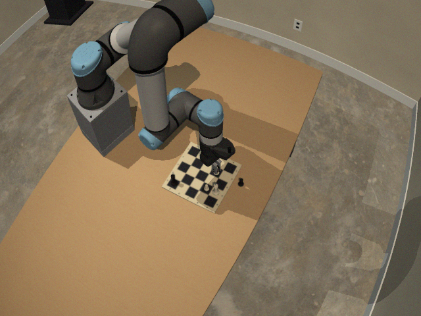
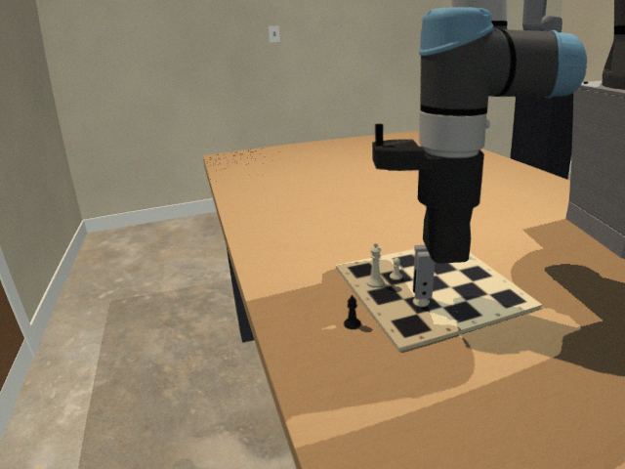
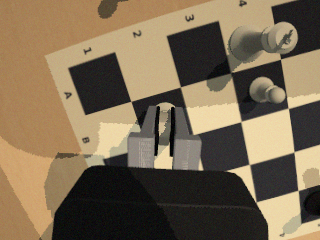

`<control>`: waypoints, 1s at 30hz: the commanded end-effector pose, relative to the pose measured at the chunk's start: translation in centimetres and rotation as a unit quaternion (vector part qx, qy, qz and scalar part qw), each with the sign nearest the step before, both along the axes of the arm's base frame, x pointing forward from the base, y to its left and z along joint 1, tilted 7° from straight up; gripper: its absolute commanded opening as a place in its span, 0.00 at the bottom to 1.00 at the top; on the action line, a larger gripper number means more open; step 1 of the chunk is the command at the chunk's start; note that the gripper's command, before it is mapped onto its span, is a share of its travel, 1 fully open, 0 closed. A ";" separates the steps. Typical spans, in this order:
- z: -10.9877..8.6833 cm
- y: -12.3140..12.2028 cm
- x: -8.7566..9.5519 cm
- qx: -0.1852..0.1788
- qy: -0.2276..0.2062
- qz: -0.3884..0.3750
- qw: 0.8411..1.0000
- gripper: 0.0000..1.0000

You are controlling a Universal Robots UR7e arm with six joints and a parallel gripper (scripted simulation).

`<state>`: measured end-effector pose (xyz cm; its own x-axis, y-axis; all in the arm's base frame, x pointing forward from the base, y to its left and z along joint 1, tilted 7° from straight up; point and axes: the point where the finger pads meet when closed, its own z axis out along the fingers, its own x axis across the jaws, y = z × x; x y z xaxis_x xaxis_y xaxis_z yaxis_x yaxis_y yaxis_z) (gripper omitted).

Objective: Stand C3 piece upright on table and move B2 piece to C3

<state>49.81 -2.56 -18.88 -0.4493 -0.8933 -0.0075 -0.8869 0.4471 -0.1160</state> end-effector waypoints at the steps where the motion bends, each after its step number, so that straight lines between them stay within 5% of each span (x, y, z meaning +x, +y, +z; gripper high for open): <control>1: 0.0 -0.1 0.1 0.000 -0.001 0.000 1.000 0.00; 16: 2.3 0.1 -0.3 0.000 0.000 0.000 1.000 0.00; 30: 8.1 0.4 -1.0 0.000 0.000 0.000 1.000 0.00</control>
